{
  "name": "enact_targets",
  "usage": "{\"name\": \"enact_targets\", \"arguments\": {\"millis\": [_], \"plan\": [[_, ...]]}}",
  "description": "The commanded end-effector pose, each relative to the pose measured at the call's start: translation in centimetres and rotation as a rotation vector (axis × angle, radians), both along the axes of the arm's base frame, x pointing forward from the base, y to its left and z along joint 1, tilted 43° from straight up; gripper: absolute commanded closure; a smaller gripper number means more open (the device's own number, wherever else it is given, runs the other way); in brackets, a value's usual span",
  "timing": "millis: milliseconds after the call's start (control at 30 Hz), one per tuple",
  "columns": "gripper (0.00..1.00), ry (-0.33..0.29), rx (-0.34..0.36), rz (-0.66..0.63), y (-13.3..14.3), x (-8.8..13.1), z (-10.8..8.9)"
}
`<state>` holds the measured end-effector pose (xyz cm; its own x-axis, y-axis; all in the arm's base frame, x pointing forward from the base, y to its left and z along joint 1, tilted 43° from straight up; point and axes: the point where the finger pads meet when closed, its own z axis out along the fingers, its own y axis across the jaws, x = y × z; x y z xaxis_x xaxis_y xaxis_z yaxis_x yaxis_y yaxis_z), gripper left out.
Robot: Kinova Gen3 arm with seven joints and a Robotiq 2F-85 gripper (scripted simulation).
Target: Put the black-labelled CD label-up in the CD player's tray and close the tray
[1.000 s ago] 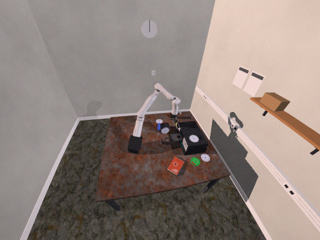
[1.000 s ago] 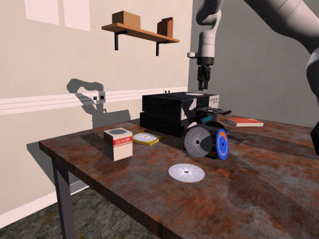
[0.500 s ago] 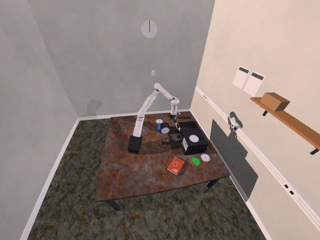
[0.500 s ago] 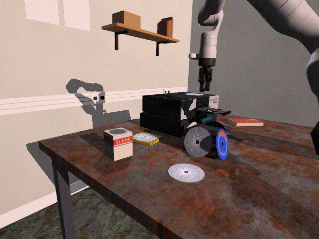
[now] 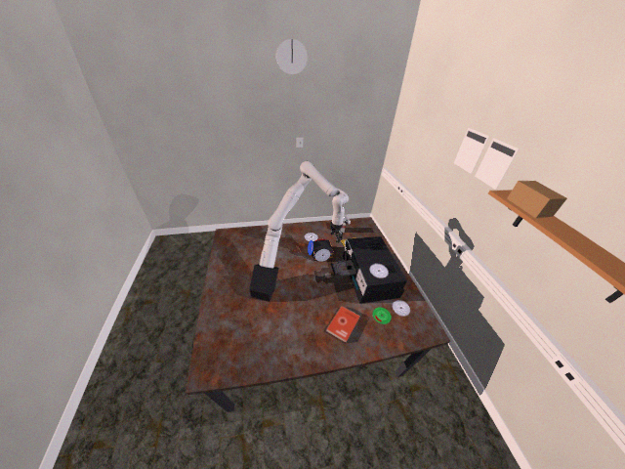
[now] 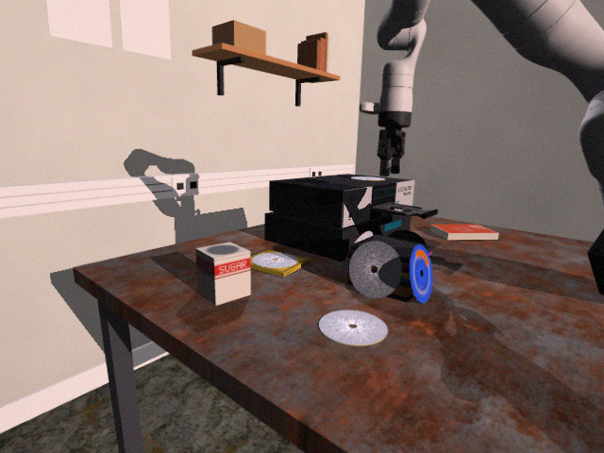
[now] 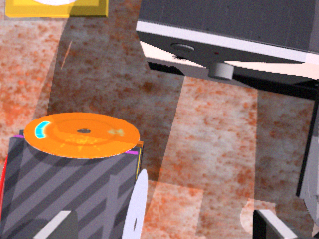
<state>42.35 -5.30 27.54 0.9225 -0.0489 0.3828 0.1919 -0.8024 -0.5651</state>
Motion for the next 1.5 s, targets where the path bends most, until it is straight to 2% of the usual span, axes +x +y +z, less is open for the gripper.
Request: {"name": "enact_targets", "arguments": {"millis": [0, 1467], "plan": [[0.0, 0.008, 0.007, -0.013, 0.6, -0.6, -0.1], [0.0, 0.05, 0.036, -0.064, 3.0, -3.1, -1.1]]}}
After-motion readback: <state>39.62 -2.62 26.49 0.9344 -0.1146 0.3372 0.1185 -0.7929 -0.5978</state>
